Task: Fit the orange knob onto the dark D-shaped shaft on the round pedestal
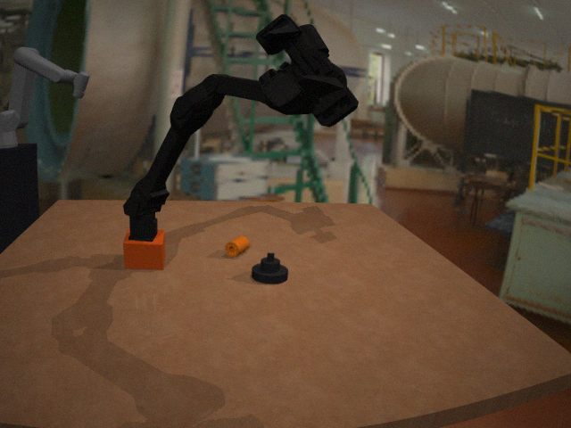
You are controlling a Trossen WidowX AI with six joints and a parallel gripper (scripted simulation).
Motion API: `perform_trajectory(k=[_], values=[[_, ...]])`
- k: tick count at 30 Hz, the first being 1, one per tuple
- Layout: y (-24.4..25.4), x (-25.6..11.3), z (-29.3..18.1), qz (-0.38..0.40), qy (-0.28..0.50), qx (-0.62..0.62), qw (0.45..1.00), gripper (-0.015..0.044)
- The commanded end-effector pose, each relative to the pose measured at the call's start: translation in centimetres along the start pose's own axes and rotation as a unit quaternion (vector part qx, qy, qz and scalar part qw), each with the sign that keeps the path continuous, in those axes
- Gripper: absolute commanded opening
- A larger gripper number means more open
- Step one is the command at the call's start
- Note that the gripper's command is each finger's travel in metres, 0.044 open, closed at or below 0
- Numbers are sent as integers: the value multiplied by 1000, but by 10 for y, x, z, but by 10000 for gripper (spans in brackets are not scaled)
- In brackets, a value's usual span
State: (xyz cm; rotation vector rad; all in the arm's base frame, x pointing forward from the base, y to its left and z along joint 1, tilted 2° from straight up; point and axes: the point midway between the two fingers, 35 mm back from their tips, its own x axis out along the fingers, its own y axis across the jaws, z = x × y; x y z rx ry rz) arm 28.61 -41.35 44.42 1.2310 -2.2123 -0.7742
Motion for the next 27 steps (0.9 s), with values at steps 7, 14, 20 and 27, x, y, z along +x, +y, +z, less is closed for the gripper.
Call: perform_trajectory(k=[7,14,20,27], values=[[-69,-108,-29,-91,206,-364,904,440],[-129,-273,2,-88,478,-656,577,440],[-142,-403,92,4,656,-726,207,440],[-107,-499,242,154,748,-608,-216,440]])
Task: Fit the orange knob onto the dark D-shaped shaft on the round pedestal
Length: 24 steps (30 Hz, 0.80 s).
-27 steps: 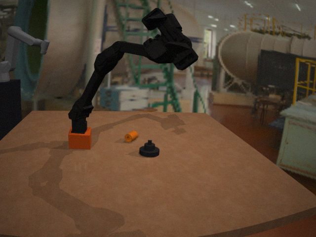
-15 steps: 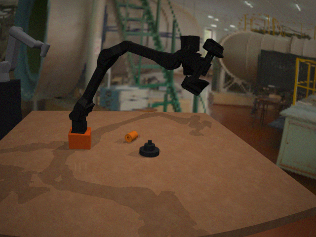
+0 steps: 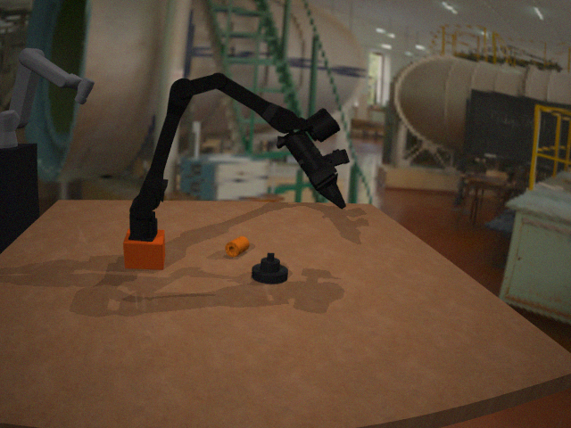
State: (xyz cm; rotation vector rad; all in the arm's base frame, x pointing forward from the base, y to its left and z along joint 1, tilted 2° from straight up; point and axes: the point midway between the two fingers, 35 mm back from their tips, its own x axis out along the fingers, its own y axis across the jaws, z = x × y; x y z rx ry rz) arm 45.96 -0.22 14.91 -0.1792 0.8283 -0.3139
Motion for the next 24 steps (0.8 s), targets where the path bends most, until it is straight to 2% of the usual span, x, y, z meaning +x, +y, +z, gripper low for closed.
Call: perform_trajectory(k=[1,4,7,9,15,19,24], values=[[46,-24,-58,86,69,-170,979,440],[80,-53,-121,175,130,-329,919,440],[98,-90,-187,266,180,-469,822,440],[100,-108,-215,305,199,-522,771,440],[101,-109,-219,309,201,-527,766,440],[106,-93,-233,309,201,-527,766,440],[107,-91,-235,309,201,-527,766,440]])
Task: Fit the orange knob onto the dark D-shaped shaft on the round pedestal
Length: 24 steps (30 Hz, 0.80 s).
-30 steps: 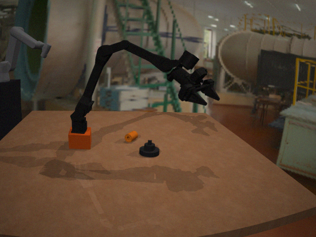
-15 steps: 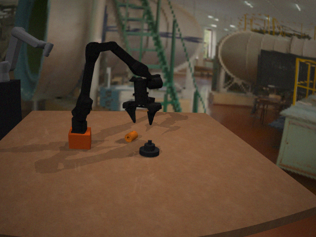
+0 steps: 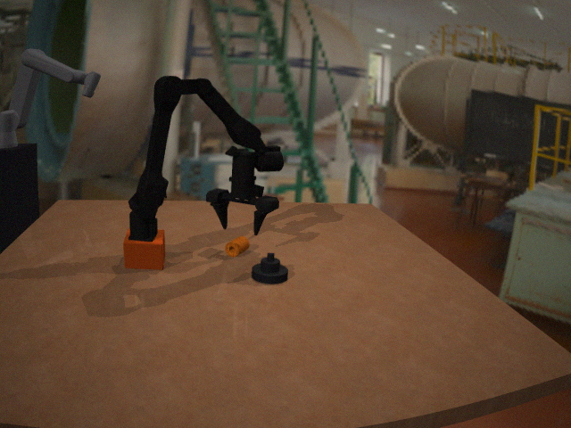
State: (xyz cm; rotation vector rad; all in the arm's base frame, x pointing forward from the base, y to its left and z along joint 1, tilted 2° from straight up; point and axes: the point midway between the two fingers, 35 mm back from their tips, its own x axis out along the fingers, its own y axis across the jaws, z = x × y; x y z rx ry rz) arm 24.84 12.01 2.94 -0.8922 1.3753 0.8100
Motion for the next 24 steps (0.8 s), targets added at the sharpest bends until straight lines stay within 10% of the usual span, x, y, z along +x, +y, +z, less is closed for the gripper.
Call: perform_trajectory(k=[1,24], values=[[0,4,1,2,-2,-3,1000,440],[0,41,1,2,-2,-3,1000,440]])
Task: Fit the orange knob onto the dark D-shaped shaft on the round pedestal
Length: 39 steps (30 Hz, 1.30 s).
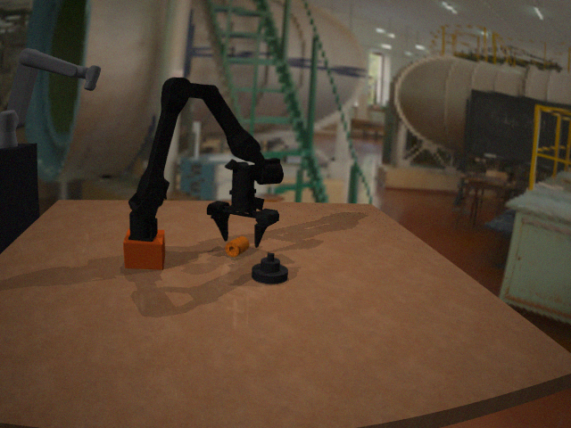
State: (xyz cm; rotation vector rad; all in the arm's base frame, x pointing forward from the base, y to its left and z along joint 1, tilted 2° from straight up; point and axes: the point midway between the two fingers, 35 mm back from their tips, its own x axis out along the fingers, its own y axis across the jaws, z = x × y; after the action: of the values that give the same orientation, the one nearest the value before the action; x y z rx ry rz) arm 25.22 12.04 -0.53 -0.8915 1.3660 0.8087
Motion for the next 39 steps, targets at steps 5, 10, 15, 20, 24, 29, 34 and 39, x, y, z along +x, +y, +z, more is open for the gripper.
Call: perform_trajectory(k=[5,10,15,20,24,29,34,39], values=[[2,12,-2,5,2,-3,1000,440],[2,13,-2,5,2,-3,1000,335],[2,13,-2,5,2,-3,1000,240],[2,13,-2,5,2,-3,1000,240],[2,13,-2,5,2,-3,1000,213],[2,13,-2,5,2,-3,1000,180],[2,12,-2,4,-6,-2,1000,179],[2,8,-7,4,-48,0,999,179]])
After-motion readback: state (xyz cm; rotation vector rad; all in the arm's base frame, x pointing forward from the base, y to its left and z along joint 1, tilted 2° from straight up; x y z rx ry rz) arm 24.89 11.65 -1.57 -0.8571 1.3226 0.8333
